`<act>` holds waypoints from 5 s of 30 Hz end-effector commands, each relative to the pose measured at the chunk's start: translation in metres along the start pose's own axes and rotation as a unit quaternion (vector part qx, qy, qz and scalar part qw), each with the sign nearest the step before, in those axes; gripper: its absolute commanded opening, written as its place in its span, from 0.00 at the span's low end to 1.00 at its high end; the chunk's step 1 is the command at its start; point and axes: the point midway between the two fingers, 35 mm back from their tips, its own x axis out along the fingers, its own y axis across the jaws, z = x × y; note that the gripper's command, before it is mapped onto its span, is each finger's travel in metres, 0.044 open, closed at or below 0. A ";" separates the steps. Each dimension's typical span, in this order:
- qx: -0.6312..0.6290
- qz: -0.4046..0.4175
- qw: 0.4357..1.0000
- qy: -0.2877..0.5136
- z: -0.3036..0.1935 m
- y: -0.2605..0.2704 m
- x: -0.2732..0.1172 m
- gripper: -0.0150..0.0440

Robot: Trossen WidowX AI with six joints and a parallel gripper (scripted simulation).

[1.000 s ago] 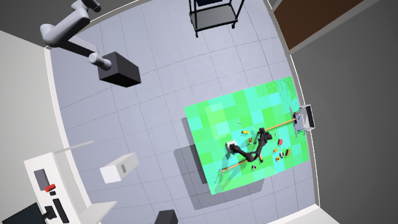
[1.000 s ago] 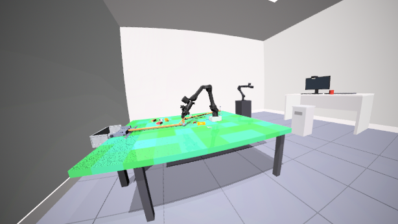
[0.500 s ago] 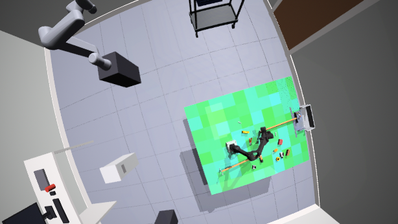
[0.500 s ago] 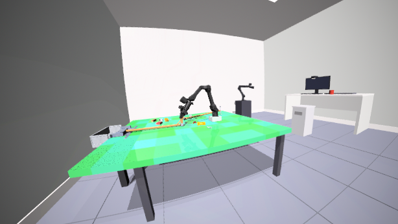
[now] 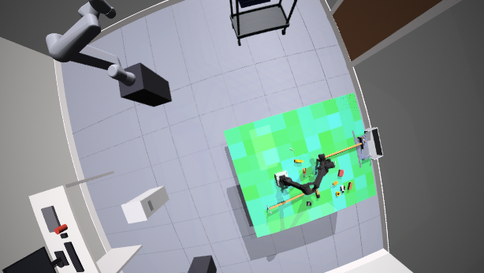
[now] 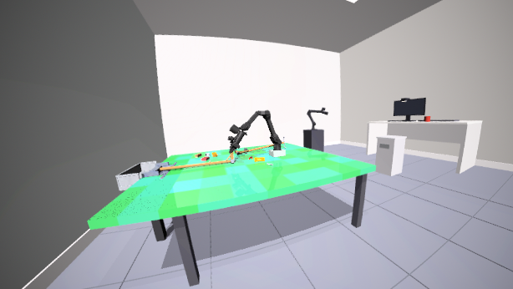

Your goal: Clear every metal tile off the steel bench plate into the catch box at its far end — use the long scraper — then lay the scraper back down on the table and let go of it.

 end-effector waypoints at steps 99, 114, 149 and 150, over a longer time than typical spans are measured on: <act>0.000 0.000 1.000 -0.007 0.070 0.000 0.045 0.25; 0.000 0.000 1.000 -0.007 0.059 0.002 0.031 0.25; -0.001 0.001 1.000 -0.008 0.029 0.006 -0.001 0.25; -0.001 0.001 1.000 -0.008 0.028 0.006 -0.001 0.25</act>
